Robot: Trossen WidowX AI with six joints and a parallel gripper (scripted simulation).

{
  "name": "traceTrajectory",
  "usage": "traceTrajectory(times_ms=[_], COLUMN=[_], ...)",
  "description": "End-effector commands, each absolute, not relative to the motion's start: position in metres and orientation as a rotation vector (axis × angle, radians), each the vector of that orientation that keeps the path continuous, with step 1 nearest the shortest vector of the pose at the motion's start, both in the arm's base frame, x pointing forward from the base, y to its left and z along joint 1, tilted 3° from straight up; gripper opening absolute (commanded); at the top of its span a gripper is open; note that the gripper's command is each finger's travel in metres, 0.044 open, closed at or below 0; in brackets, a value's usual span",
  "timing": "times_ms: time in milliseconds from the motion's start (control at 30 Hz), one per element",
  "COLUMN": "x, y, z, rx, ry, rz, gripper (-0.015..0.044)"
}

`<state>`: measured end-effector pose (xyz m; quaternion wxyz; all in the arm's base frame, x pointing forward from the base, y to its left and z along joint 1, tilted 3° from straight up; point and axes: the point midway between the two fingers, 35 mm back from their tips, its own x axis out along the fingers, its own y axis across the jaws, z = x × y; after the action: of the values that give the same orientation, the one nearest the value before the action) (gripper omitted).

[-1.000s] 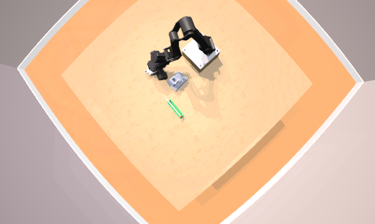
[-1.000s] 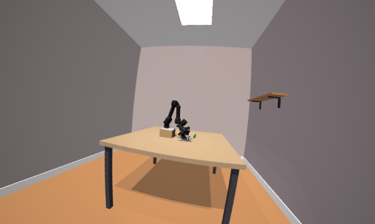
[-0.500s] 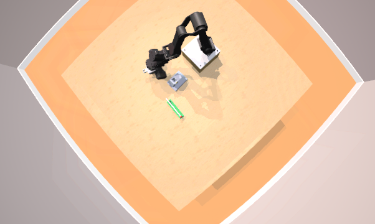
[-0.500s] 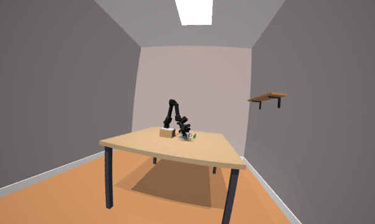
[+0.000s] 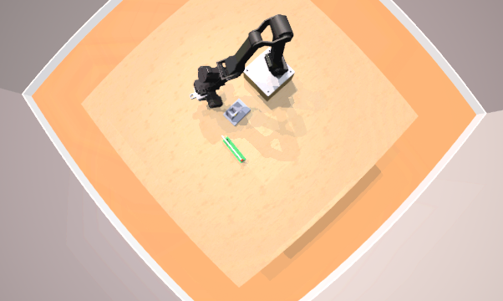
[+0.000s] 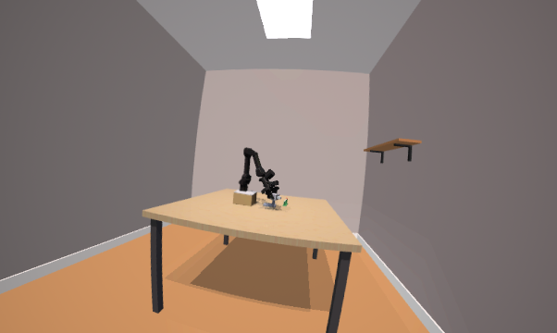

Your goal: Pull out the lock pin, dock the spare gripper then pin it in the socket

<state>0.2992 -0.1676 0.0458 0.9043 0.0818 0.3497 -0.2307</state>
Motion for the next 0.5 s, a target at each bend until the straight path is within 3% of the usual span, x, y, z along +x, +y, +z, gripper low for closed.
traceTrajectory(times_ms=[0, 467], x=[0.3009, 0.2954], y=[-0.1689, -0.1652], z=[0.0629, 0.063], rx=[0.161, 0.167], ry=[0.695, 0.717], rz=[-0.482, -0.477], gripper=[0.0, 0.0])
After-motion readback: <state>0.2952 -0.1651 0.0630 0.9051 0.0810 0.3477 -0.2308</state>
